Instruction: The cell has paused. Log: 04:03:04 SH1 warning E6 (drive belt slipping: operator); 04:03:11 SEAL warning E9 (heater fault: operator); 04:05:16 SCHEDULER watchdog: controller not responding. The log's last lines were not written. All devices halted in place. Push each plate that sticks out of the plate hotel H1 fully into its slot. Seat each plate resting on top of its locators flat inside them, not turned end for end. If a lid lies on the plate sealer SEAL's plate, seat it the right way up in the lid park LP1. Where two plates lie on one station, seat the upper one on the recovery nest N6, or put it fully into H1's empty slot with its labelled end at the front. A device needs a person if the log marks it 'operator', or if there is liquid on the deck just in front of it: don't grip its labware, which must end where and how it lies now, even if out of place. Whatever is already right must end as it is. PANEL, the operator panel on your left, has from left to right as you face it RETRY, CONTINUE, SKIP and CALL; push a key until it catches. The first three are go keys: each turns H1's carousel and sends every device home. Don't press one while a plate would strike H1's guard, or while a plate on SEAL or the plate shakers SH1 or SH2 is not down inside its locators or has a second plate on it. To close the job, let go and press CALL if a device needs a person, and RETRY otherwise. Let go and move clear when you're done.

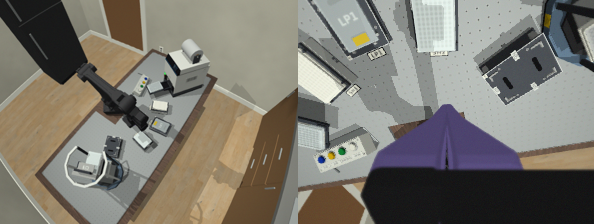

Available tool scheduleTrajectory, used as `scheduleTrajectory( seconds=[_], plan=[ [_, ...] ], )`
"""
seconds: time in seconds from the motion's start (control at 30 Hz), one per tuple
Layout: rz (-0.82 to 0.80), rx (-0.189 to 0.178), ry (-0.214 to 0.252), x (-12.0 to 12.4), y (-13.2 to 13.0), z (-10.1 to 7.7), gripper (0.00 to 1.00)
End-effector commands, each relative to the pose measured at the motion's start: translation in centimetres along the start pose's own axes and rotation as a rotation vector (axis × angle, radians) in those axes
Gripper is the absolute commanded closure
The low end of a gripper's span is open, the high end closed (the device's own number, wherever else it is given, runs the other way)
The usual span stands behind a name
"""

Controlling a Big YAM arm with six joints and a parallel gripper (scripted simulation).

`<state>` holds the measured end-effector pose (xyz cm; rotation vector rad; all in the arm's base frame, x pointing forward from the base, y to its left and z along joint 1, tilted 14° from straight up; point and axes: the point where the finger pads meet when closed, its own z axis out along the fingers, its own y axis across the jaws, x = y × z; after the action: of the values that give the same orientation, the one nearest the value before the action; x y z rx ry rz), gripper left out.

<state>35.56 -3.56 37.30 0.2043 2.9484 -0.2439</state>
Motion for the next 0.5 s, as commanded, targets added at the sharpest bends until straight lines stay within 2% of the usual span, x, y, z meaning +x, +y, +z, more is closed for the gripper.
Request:
scheduleTrajectory(
  seconds=[0.0,0.27,0.33,0.37,0.47],
  plan=[
    [0.034,-0.003,-0.045,-1.3,0.5,-2.2,1.0],
    [0.011,-0.005,-0.046,-2.4,3.0,-2.2,1.0],
    [-0.058,-0.005,-0.045,-2.4,3.0,-2.2,1.0],
    [-0.034,-0.001,-0.044,-1.9,2.0,-2.1,1.0],
    [-0.032,-0.003,-0.055,-1.6,1.8,-2.5,1.0]
  ],
)
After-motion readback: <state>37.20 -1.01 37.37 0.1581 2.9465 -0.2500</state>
